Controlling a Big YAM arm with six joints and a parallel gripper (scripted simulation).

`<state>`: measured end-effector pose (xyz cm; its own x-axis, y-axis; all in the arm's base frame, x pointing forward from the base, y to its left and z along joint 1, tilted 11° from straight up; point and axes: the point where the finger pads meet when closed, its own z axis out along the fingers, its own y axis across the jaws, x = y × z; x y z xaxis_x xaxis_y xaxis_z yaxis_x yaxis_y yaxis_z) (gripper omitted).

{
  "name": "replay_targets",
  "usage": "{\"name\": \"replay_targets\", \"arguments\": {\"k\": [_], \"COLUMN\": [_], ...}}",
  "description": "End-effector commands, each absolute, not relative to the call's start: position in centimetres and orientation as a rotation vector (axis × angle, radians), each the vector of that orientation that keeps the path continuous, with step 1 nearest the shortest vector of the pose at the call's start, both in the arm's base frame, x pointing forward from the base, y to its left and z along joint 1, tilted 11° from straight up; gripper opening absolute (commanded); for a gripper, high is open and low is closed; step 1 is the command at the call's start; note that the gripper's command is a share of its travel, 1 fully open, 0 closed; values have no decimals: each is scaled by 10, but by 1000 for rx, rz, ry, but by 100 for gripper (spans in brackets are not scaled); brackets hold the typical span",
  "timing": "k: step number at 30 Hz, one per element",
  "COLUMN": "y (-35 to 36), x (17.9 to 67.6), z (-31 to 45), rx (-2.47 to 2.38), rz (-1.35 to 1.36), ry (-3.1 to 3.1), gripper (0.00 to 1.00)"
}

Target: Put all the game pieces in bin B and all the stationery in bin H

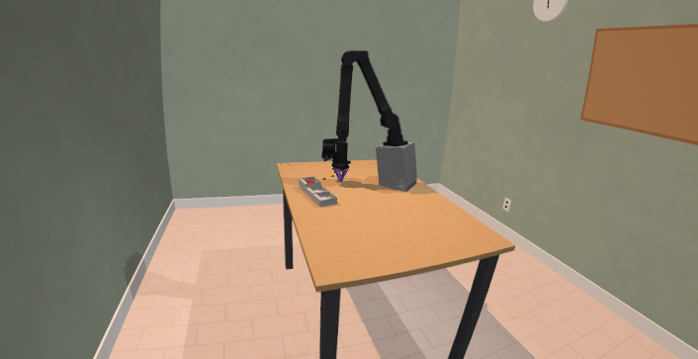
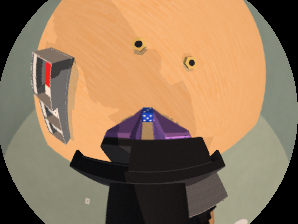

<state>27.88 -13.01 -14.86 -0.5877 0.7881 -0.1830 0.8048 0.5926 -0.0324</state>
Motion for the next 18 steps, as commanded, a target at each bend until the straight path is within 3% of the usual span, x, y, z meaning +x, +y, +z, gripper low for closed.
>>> {"name": "replay_targets", "arguments": {"k": [1,18], "y": [-126,-123], "x": [286,285], "z": [-127,-92], "rx": [1330,1336], "rz": [-157,-160], "ry": [2643,2633], "gripper": [11,11]}}
